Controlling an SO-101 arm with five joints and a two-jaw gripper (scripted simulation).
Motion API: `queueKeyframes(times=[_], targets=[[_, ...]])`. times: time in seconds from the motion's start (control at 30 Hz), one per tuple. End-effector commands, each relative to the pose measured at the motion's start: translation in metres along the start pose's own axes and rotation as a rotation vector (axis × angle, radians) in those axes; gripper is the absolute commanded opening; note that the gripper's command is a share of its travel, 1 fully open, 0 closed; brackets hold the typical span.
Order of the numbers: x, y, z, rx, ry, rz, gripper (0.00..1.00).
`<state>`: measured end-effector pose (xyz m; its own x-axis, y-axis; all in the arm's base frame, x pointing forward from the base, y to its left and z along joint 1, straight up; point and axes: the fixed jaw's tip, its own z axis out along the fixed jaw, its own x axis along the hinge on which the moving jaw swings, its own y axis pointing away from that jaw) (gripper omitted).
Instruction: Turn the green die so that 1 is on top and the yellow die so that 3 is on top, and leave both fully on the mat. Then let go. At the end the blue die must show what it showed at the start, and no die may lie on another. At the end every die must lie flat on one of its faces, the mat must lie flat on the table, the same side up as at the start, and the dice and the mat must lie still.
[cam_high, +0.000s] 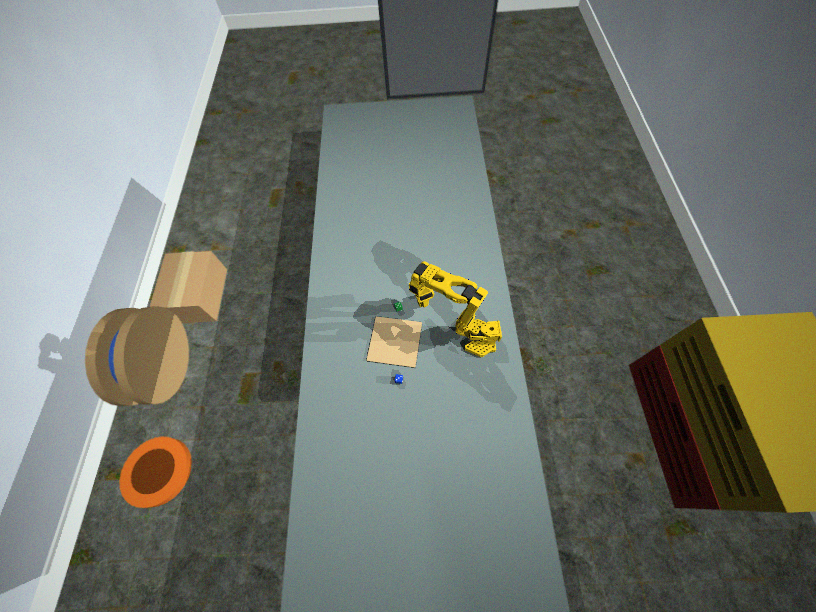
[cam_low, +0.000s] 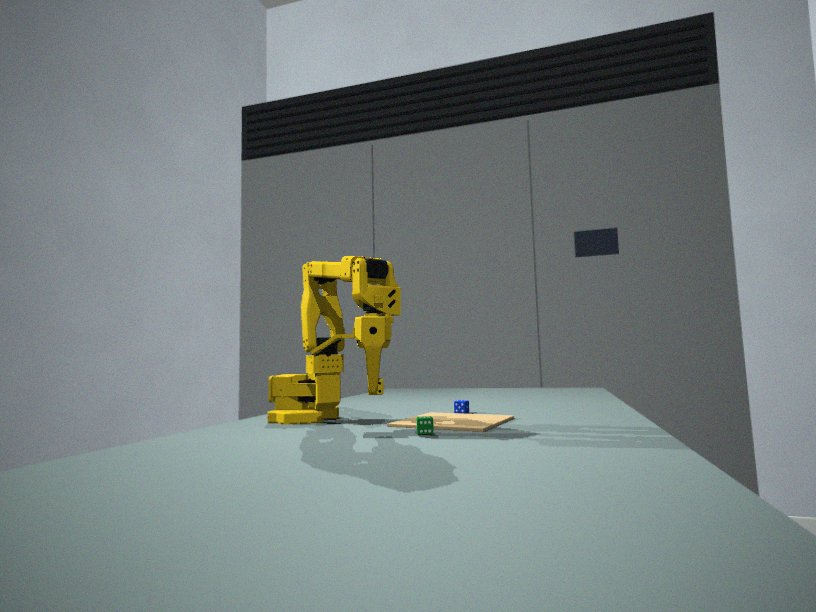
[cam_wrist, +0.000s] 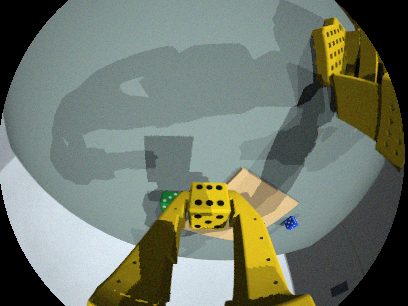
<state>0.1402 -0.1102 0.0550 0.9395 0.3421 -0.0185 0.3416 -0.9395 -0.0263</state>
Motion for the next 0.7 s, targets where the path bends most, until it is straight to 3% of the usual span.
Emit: queueKeyframes(times=[0.0, 0.67], targets=[[0.0040, 0.0047, -0.0110, -0.052, 0.035, -0.002, 0.00], [0.0038, 0.0047, -0.0110, -0.051, 0.036, 0.017, 0.00]])
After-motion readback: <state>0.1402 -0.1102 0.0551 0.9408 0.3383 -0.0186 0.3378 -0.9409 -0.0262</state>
